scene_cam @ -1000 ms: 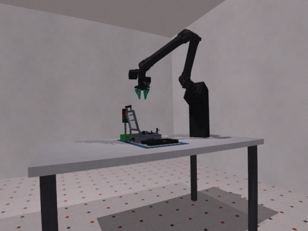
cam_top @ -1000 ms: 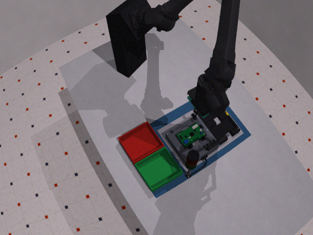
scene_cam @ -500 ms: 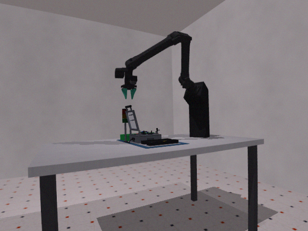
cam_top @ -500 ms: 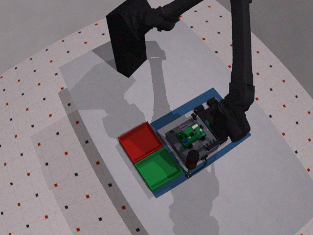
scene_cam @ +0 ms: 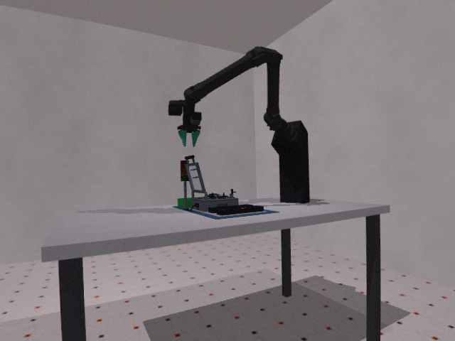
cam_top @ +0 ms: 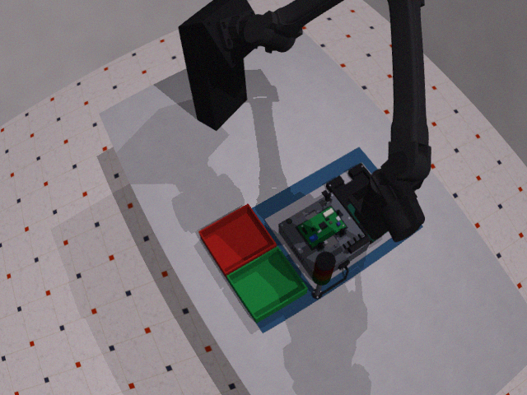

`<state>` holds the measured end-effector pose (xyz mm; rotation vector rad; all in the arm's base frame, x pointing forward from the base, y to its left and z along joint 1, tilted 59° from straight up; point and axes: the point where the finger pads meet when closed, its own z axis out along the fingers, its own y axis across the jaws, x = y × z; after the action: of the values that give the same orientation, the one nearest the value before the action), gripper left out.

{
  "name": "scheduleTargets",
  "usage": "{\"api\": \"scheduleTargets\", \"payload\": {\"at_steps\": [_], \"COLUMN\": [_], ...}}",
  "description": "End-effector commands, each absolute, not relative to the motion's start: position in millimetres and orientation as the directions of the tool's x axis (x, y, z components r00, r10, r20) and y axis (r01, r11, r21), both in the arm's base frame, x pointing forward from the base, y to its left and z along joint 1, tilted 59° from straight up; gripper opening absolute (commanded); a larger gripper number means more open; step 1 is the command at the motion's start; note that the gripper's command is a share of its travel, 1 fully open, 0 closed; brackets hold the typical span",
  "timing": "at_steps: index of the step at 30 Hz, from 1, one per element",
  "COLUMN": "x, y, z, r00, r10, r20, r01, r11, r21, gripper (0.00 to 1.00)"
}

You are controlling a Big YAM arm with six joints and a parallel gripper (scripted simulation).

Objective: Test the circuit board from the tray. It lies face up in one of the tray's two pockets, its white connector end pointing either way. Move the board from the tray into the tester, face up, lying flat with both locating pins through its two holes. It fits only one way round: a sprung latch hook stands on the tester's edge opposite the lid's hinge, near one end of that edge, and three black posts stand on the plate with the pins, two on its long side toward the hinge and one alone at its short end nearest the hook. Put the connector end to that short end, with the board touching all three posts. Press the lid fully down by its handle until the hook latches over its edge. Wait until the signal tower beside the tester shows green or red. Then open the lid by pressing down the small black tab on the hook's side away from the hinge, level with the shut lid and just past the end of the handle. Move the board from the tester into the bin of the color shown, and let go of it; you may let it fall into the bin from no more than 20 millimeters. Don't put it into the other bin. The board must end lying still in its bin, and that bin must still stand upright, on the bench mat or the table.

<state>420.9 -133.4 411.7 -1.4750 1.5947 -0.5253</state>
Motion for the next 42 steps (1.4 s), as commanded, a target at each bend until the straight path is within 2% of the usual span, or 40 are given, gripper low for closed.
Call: {"api": "scheduleTargets", "payload": {"at_steps": [1, 8, 14, 42], "x": [431.8, 440.9, 437.5, 447.9], "y": [-128.0, -123.4, -117.7, -120.4], "z": [429.4, 405.0, 425.5, 401.0], "r00": [0.109, 0.100, 0.115, 0.101], "r10": [-0.949, -0.944, -0.950, -0.944], "r20": [-0.296, -0.315, -0.289, -0.314], "r01": [-0.550, -0.572, -0.537, -0.571], "r11": [0.191, 0.204, 0.185, 0.204], "r21": [-0.813, -0.794, -0.823, -0.795], "gripper": [0.48, 0.48, 0.48, 0.48]}}
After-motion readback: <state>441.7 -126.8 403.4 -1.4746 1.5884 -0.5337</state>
